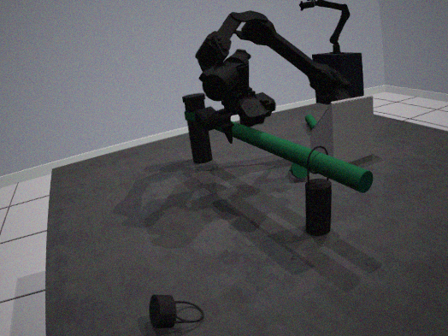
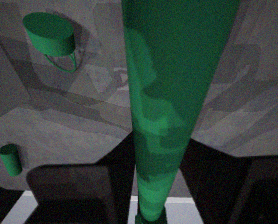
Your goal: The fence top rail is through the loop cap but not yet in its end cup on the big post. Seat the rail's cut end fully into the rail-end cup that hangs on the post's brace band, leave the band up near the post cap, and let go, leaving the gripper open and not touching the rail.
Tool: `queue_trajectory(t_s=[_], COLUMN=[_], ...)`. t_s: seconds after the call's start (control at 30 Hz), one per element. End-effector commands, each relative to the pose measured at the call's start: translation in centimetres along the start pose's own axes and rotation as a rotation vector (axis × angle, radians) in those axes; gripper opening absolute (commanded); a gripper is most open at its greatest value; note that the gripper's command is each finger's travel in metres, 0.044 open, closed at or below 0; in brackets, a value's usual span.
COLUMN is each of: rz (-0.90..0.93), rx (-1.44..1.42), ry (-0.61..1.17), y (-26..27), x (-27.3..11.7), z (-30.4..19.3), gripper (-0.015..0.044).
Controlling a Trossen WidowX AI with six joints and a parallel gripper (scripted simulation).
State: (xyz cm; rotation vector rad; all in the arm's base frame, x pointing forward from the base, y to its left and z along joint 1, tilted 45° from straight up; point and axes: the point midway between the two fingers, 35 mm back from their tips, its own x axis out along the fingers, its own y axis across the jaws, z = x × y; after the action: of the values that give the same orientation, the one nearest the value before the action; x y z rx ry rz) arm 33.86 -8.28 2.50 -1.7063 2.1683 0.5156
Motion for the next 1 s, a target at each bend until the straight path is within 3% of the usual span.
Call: queue_trajectory(t_s=[0.0,0.97], rz=[-0.008,0.000], rx=[0.000,0.000], ry=[0.007,0.000], y=[-0.11,-0.20], x=[-0.23,-0.29], z=[-0.33,-0.80], gripper=[0.0000,0.0000])
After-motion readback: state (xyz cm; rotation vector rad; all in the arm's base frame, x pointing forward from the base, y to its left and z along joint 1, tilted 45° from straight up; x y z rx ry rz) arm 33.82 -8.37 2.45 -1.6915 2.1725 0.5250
